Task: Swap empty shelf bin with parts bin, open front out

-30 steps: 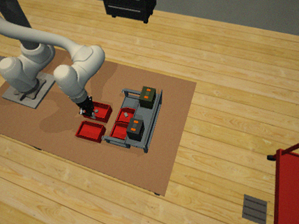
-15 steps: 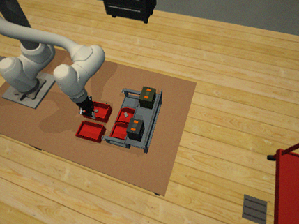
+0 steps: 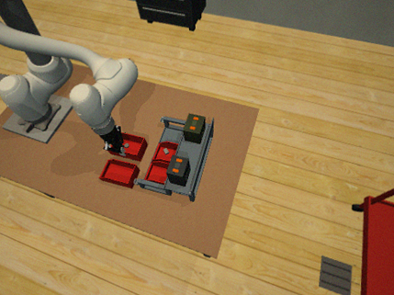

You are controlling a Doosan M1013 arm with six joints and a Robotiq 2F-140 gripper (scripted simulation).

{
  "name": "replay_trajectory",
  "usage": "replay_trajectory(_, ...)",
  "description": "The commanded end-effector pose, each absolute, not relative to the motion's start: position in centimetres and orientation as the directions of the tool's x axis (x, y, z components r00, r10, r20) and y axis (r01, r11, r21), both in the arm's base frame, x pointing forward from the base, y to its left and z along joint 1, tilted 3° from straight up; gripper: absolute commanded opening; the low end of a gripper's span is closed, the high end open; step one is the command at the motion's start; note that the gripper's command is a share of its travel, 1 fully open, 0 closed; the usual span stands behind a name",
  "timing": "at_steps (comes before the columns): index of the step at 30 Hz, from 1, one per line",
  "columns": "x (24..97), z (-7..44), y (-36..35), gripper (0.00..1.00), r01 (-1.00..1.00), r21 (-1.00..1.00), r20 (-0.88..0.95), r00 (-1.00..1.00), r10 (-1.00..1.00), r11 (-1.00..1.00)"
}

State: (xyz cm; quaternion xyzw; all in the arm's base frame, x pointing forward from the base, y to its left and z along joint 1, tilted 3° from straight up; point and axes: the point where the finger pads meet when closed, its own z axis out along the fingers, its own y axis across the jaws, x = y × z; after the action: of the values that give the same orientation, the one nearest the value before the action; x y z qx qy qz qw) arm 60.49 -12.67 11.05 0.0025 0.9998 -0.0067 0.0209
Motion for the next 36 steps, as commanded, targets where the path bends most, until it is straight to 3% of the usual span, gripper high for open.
replay_trajectory(1, 60.6, 11.3, -12.6, 0.10, 0.002, -0.018, -0.042, -0.999, 0.001, 1.000)
replay_trajectory(14, 60.6, 11.3, -11.6, 0.10, 0.002, -0.018, -0.042, -0.999, 0.001, 1.000)
replay_trajectory(28, 60.0, 10.7, -0.8, 0.10, -0.003, -0.018, -0.042, -0.999, -0.004, 1.000)
replay_trajectory(36, 59.9, 10.7, 0.7, 0.10, -0.004, -0.018, -0.042, -0.999, -0.005, 1.000)
